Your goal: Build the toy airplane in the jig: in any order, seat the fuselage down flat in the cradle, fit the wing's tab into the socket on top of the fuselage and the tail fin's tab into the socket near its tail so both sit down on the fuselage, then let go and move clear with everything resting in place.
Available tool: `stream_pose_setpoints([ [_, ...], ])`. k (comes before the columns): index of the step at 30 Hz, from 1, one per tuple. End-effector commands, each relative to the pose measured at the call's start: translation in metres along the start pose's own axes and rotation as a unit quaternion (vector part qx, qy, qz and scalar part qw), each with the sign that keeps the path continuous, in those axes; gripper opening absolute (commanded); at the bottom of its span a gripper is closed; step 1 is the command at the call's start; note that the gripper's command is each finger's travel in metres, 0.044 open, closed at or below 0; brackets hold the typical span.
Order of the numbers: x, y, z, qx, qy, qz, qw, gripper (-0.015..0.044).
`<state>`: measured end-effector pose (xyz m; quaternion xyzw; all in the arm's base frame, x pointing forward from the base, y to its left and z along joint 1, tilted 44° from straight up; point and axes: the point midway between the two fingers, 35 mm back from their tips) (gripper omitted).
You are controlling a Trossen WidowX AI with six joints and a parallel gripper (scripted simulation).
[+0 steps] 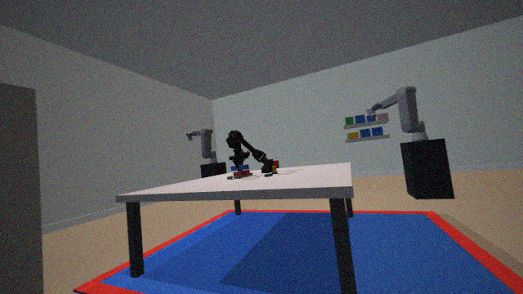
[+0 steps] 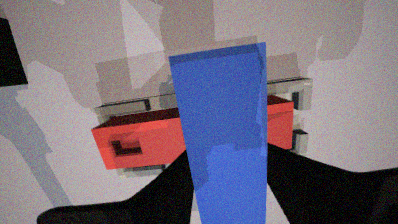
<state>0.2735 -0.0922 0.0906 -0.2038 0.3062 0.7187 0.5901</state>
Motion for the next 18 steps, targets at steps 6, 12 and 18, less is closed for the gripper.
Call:
stream_pose_setpoints([
  [6,-0.0001,-0.0001,0.0002,0.0,0.0,-0.001,1.0,0.0345],
  [12,-0.0001,-0.0001,0.0002,0.0,0.0,-0.001,1.0,0.044],
  [18,-0.0001,-0.0001,0.0002,0.0,0.0,-0.001,1.0,0.044],
])
Point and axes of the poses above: the point midway between the two fingers, 35 mm back from their tips, its own z axis back along the fingers, its own y axis across the jaws, x = y × z, and after that the axes turned 14 degrees about z, right-handed
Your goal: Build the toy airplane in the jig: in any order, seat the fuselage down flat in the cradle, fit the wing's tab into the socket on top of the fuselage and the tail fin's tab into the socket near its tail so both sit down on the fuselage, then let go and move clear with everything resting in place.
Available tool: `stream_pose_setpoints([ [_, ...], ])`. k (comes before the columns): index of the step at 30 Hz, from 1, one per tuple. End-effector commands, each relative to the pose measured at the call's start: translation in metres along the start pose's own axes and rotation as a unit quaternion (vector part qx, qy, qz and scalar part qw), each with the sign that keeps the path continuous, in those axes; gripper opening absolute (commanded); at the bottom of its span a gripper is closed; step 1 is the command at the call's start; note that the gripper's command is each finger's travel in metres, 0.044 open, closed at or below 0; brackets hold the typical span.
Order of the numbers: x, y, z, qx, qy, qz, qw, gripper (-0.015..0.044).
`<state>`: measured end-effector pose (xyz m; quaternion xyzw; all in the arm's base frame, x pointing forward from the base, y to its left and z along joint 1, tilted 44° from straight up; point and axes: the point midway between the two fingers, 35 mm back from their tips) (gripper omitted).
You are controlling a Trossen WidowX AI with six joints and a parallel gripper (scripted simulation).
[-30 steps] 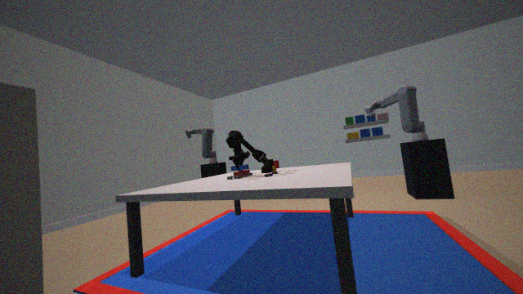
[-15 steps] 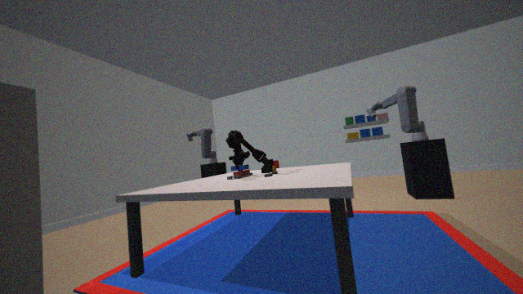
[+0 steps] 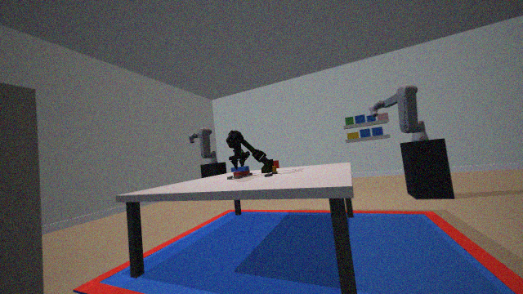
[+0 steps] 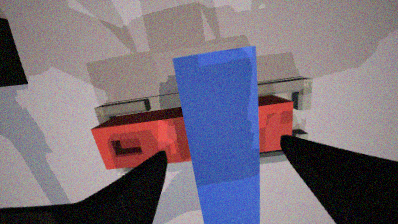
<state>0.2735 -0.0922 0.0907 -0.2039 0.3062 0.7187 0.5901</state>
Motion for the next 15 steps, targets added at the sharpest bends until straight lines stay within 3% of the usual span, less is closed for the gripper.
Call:
stream_pose_setpoints([
  [1,0.0,0.0,0.002,0.0,0.0,0.0,1.0,0.044],
  [8,0.001,-0.001,0.083,0.0,0.001,0.002,1.0,0.044],
  [15,0.0,-0.003,0.086,0.0,0.001,-0.007,1.0,0.044],
])
Point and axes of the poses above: the point midway between the two fingers, 35 mm back from their tips, its own z axis back along the fingers, its own y axis across the jaws, x = y × z, and after that the axes turned 14 degrees about z, right-handed
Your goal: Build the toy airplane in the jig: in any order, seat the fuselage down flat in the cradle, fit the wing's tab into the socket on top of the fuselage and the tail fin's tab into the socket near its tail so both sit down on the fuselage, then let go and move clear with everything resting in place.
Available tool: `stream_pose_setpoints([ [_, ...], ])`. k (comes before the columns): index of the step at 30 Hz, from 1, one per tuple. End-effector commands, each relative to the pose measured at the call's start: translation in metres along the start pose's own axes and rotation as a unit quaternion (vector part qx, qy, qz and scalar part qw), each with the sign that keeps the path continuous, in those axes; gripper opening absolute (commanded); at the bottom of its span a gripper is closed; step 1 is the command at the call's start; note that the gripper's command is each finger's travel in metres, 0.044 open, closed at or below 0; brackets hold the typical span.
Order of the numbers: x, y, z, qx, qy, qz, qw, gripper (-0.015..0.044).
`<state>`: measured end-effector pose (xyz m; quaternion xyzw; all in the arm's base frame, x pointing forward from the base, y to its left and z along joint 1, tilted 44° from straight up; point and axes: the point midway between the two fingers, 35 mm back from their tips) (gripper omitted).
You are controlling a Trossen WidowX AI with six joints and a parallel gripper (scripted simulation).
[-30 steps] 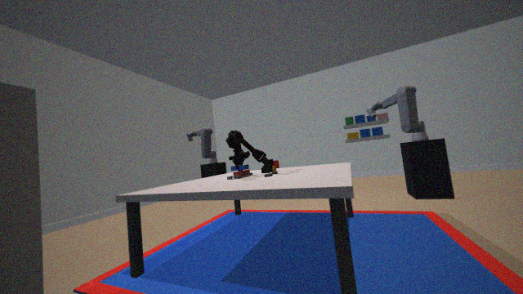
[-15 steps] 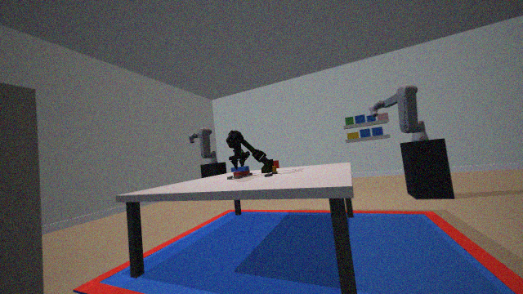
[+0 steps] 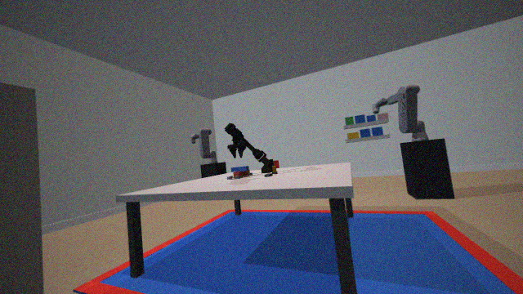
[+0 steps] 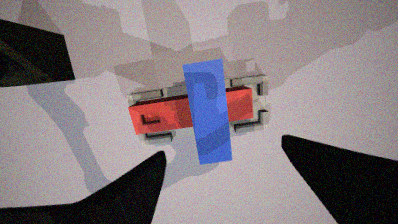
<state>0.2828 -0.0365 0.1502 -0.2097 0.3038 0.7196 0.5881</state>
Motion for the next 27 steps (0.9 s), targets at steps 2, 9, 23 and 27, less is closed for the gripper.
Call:
stream_pose_setpoints([
  [2,0.001,0.0001,0.0032,0.006,-0.002,-0.072,0.997,0.044],
  [9,0.0005,-0.0003,0.001,0.006,0.0,-0.408,0.913,0.044],
  [23,0.0,-0.0007,-0.001,0.005,0.002,-0.677,0.736,0.044],
  [27,0.0,-0.0007,-0.001,0.005,0.002,-0.677,0.736,0.044],
])
Point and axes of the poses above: the point midway between the two fingers, 35 mm back from their tips, its own z axis back along the fingers, its own y axis across the jaws, x = y × z, and after that the axes turned 14 degrees about z, right-handed
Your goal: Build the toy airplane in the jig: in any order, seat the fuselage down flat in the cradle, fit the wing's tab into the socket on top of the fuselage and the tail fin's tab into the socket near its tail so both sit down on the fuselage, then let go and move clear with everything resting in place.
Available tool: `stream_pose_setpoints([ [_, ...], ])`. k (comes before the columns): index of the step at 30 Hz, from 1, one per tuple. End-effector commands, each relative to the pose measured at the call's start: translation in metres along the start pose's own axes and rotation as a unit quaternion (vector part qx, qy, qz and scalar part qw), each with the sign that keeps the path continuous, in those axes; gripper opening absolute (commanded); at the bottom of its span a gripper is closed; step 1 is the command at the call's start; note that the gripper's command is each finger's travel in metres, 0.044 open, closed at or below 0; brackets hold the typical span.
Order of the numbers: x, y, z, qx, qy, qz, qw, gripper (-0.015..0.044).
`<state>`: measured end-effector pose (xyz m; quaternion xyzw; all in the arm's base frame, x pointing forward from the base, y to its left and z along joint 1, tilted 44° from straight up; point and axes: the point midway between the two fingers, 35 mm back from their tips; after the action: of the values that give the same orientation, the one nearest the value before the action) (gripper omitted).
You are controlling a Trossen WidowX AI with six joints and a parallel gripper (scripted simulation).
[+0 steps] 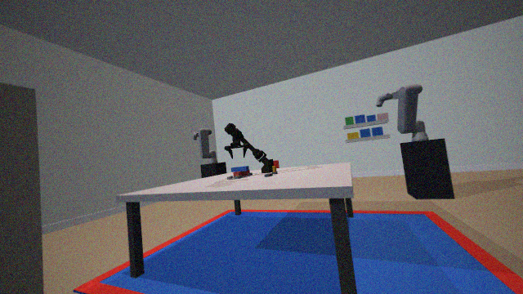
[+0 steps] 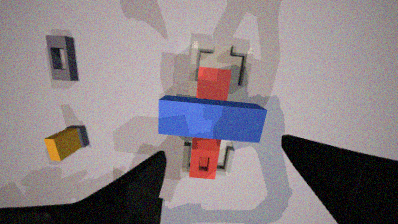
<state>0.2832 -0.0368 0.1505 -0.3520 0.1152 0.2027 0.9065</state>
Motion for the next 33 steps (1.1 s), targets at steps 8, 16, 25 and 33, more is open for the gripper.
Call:
stream_pose_setpoints([
  [8,0.001,0.0,-0.001,0.002,0.0,-0.08,0.997,0.044],
  [16,0.031,0.071,0.006,0.022,-0.013,-0.04,0.999,0.044],
  [25,0.05,0.21,0.009,0.022,-0.009,-0.062,0.998,0.044],
  [33,0.04,0.264,0.002,0.009,-0.002,-0.078,0.997,0.044],
])
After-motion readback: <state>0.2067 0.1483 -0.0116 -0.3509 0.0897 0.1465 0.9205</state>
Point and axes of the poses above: the point midway between the two fingers, 35 mm back from their tips, its own z axis back along the fingers, its own y axis across the jaws, x = y × z, and after that the axes turned 14 degrees about z, right-handed
